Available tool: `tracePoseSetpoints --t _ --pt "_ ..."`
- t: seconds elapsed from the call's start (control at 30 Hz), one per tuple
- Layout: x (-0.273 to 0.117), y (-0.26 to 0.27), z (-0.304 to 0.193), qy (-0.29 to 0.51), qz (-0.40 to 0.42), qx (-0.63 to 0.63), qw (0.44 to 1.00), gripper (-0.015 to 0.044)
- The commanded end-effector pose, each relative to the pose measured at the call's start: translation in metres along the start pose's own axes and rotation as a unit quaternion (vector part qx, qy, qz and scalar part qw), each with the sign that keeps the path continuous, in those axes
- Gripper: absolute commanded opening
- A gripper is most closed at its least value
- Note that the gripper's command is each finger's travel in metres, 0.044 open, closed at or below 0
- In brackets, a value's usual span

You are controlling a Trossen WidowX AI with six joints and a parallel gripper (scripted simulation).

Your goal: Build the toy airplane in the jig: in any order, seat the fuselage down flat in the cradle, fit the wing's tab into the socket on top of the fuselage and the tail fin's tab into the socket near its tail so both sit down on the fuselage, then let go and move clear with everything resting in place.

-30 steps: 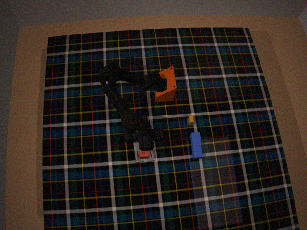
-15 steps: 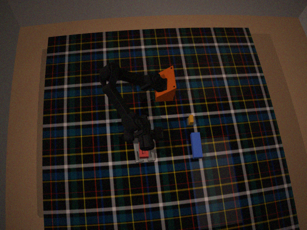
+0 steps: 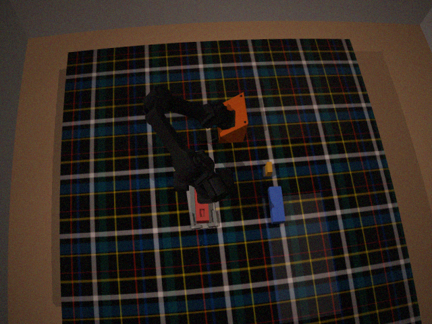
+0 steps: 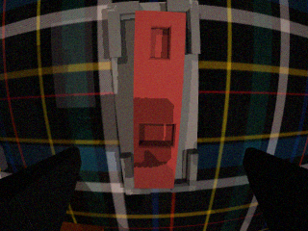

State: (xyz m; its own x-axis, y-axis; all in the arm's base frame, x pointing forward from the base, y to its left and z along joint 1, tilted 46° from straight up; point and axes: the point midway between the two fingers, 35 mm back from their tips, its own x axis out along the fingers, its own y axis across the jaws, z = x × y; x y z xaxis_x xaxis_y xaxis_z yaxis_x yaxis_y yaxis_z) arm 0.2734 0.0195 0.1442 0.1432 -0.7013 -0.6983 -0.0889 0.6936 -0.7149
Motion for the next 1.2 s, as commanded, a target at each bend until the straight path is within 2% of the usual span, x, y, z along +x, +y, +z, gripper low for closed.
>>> tracePoseSetpoints --t 0.0,0.17,0.43,0.7,1.0,1.17 --pt "0.001 0.0 0.001 0.004 0.001 0.002 1.0 0.044" --pt "-0.003 0.029 0.015 0.001 0.004 -0.008 1.0 0.044" --pt "-0.008 0.149 0.047 -0.004 0.01 -0.016 1.0 0.044" --pt "0.006 0.264 0.044 0.002 0.007 0.003 1.0 0.044" --pt "0.009 0.266 0.044 0.002 0.007 0.004 1.0 0.044" --pt "0.05 0.266 0.044 0.002 0.006 0.004 1.0 0.044"
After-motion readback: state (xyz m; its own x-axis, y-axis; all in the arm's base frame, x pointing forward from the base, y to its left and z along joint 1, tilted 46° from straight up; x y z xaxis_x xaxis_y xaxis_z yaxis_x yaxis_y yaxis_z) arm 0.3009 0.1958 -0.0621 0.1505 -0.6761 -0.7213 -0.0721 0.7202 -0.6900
